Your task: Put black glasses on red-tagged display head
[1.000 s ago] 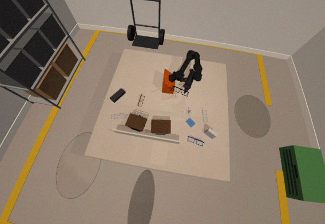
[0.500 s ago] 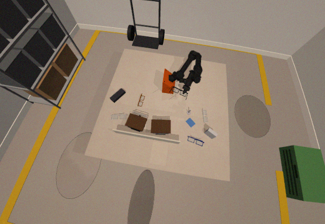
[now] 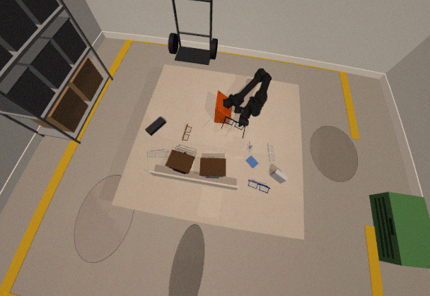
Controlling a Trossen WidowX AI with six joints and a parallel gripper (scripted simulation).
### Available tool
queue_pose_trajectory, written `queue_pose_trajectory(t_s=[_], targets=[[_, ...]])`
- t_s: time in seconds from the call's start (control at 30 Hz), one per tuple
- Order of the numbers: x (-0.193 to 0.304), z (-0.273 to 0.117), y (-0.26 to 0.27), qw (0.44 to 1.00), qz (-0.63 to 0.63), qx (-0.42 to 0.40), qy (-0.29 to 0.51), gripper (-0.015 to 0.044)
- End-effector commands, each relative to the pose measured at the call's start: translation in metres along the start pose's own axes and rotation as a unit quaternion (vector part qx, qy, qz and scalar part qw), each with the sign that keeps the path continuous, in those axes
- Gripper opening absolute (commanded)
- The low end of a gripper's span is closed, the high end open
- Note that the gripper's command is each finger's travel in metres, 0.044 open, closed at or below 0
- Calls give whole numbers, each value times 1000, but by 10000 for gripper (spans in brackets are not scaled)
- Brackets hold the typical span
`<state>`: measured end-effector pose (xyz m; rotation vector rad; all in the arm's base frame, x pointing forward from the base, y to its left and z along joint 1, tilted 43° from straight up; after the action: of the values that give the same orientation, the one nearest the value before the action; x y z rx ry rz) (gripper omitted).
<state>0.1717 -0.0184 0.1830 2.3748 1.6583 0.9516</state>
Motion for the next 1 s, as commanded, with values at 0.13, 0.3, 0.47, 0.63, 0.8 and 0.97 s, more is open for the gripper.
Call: queue_pose_trajectory(t_s=[0.13,0.3,0.47,0.63,0.8,0.97], targets=[[-10,12,12,999,-28,39,4,0],[-18,20,18,997,-43,63,9,0],[-26,30,23,994,-57,87,17,0],[-35,39,27,991,-70,109,27,0],[-45,49,30,987,-83,129,40,0],[-55,59,32,983,-94,148,55,0]])
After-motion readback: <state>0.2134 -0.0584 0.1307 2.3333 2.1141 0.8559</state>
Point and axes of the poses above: the point midway between the two fingers, 35 mm back from their tips, its own z axis out along the fingers, its own y axis across the jaws, x = y × z, the point moved 5 cm from there along -z, back along the fingers, and after that the axes turned 12 degrees about -z, right-handed, at the moved point
